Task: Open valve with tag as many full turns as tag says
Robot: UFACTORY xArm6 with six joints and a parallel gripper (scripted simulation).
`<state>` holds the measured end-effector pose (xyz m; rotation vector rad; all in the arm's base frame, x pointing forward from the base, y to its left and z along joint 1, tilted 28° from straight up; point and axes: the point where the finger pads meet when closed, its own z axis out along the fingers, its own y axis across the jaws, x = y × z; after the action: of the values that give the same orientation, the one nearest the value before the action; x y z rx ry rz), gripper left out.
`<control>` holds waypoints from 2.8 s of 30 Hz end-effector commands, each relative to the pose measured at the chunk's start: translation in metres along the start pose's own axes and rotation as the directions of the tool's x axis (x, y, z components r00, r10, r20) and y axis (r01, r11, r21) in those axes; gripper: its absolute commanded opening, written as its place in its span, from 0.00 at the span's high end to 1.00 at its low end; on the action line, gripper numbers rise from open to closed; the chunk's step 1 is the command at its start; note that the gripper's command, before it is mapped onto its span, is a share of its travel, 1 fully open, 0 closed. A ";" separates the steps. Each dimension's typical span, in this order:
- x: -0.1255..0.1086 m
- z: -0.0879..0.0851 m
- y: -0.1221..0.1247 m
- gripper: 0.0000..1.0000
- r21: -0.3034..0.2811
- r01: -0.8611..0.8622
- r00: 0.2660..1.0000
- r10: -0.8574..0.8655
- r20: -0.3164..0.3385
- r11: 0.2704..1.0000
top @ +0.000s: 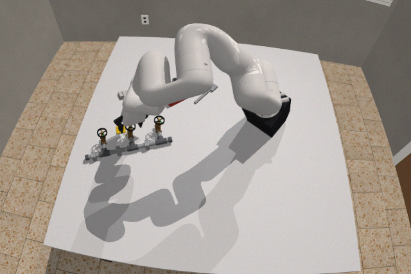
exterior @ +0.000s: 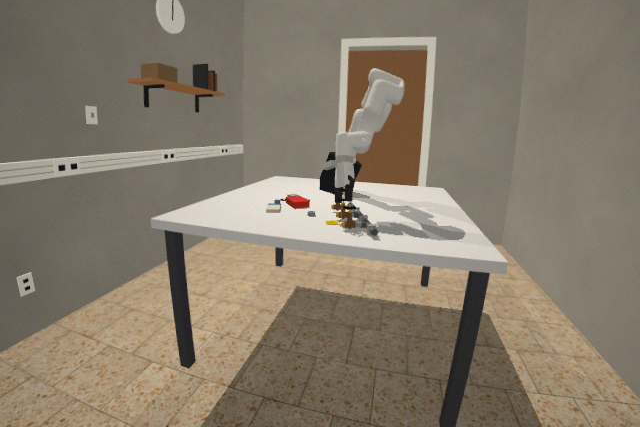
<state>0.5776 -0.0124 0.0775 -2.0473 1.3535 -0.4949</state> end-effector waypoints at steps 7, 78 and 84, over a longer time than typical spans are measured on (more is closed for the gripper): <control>0.001 -0.001 -0.002 0.00 -0.121 -0.522 0.850 0.526 0.002 0.844; 0.001 -0.001 -0.002 1.00 -0.106 0.006 0.998 0.002 0.070 0.994; 0.001 -0.001 -0.002 1.00 -0.077 0.342 0.937 -0.334 0.101 0.936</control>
<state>0.5776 -0.0124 0.0775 -2.2450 1.2520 -0.3778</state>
